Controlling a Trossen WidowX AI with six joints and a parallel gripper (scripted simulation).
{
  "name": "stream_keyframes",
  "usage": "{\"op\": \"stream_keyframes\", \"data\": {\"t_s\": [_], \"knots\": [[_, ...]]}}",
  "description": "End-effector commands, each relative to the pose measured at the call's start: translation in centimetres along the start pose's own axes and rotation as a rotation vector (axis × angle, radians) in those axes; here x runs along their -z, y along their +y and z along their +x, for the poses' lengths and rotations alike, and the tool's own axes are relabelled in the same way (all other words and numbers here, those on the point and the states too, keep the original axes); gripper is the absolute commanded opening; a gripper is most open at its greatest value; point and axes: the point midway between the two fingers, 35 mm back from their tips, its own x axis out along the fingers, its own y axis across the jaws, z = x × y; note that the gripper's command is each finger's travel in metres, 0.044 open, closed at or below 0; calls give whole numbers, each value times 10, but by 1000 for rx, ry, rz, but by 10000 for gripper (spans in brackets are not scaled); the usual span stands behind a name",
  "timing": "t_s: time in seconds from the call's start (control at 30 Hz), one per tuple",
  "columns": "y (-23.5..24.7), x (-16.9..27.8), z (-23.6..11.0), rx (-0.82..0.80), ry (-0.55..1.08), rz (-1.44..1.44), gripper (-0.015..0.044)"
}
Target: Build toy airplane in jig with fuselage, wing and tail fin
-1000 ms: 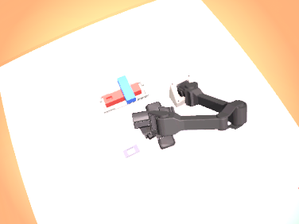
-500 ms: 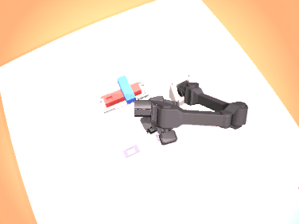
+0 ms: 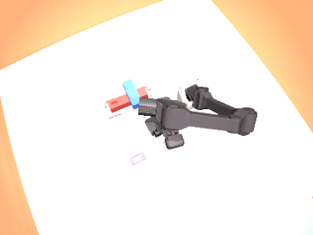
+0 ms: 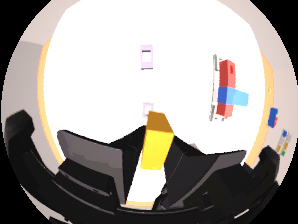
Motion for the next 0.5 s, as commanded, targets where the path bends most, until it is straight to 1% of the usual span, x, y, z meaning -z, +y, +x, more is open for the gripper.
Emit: {"op": "stream_keyframes", "data": {"t_s": [0.0,0.47], "knots": [[-5,-9,-2,3,-1,-7,0],[-26,-40,-4,5,6,-27,0]]}}
